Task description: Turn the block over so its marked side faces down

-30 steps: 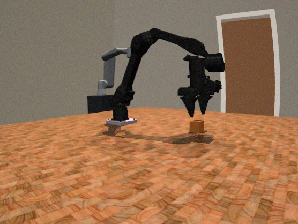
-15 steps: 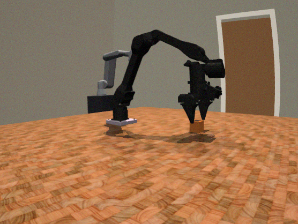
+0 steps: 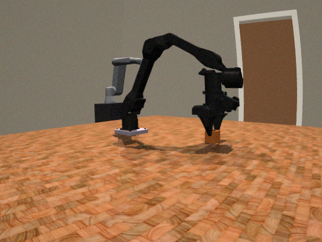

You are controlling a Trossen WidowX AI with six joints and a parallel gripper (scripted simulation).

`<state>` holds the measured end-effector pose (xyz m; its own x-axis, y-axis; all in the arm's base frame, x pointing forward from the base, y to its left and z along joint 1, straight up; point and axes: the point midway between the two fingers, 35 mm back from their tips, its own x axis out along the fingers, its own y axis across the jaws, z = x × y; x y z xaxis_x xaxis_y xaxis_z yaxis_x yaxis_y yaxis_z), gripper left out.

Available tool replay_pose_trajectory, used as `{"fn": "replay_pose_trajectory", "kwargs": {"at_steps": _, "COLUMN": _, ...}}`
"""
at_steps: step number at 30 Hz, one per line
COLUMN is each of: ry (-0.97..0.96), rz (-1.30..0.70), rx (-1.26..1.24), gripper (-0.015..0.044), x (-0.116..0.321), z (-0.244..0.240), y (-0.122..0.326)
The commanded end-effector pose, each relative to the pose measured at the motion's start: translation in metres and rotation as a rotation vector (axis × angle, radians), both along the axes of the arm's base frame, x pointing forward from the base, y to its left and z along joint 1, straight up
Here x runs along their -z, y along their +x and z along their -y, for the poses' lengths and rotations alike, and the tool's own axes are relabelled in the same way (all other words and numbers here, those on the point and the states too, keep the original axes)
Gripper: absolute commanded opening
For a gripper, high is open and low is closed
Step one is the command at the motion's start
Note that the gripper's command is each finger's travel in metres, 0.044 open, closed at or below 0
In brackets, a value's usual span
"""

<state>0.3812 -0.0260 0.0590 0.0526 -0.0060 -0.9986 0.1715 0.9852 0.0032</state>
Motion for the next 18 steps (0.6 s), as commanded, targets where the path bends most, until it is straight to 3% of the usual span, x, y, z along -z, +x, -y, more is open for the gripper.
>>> {"fn": "replay_pose_trajectory", "kwargs": {"at_steps": 1, "ry": 0.004, "rz": -0.007, "rx": -0.002, "gripper": 0.0171, "x": 0.0024, "z": -0.0006, "y": -0.0020}}
{"fn": "replay_pose_trajectory", "kwargs": {"at_steps": 17, "ry": 0.004, "rz": -0.007, "rx": -0.002, "gripper": 0.0064, "x": 0.0024, "z": -0.0006, "y": -0.0020}}
{"fn": "replay_pose_trajectory", "kwargs": {"at_steps": 18, "ry": 0.004, "rz": -0.007, "rx": -0.002, "gripper": 0.0038, "x": 0.0014, "z": -0.0006, "y": -0.0019}}
